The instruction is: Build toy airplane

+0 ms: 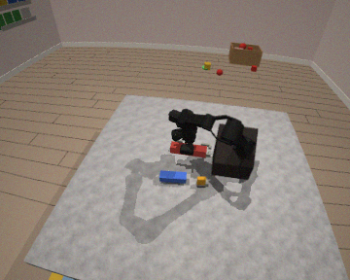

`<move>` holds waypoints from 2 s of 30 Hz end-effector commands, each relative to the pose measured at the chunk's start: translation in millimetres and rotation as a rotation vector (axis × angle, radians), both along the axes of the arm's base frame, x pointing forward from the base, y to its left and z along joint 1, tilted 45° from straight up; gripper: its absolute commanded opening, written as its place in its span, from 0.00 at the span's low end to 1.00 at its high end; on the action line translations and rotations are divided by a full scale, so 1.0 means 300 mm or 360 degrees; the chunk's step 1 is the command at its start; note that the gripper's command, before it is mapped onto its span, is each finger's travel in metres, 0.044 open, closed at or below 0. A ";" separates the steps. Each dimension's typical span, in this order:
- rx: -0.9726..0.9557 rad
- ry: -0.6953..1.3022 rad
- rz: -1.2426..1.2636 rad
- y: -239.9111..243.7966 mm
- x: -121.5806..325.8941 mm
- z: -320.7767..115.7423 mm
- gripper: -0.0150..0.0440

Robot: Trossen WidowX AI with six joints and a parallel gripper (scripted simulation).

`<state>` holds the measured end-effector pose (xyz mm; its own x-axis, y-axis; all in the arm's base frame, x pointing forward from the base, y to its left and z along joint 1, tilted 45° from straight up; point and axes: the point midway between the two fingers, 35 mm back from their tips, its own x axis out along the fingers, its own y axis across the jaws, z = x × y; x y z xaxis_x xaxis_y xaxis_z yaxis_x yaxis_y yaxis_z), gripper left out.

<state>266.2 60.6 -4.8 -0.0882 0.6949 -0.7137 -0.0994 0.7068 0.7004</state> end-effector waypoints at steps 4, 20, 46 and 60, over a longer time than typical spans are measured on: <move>-0.0001 -0.0016 0.0009 -0.046 0.003 0.055 0.25; 0.0002 -0.0013 0.0005 -0.107 0.022 0.013 0.25; -0.0018 0.0001 0.0003 -0.197 0.044 -0.243 0.25; -0.0005 0.0002 -0.0015 -0.230 0.040 -0.378 0.25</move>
